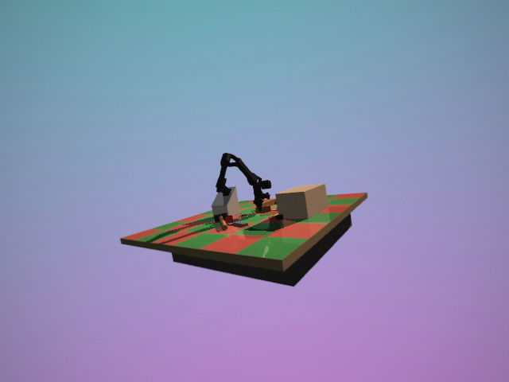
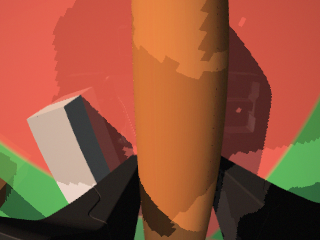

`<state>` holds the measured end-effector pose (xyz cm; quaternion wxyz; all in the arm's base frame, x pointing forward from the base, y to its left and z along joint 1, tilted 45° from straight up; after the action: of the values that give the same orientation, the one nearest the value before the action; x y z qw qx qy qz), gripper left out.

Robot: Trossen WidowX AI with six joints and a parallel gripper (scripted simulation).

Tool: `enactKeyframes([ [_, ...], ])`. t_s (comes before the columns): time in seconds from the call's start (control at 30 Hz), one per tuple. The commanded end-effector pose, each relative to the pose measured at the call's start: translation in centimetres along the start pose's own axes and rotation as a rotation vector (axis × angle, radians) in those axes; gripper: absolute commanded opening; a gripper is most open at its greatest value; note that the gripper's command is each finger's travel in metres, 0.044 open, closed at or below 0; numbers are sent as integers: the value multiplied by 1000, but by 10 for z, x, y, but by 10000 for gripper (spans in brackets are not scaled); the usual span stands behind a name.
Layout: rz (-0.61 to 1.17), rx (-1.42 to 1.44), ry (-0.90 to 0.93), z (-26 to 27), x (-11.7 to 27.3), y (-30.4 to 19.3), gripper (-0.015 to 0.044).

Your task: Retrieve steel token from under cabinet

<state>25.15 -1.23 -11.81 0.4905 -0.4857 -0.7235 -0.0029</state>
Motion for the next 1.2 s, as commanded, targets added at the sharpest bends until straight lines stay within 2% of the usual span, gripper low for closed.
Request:
enactKeyframes([
  [0.0,0,0,0,0,0,0,157],
  [0.07,0,0,0,0,0,0,200],
  [0.23,0,0,0,0,0,0,200],
  [0.33,3,0,2,0,0,0,270],
  [0.7,3,6,2,1,4,-1,270],
  [1.17,0,22,4,1,52,-3,270],
])
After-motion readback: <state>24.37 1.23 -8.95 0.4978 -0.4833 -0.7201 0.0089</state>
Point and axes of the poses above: the point midway between the two fingers, 35 mm back from their tips, its own x axis back along the fingers, its own z axis across the jaws, y = z × x, the point moved 3 cm from there along x, back along the fingers, and after that the axes turned 12 degrees about x, right-handed, at the moved point
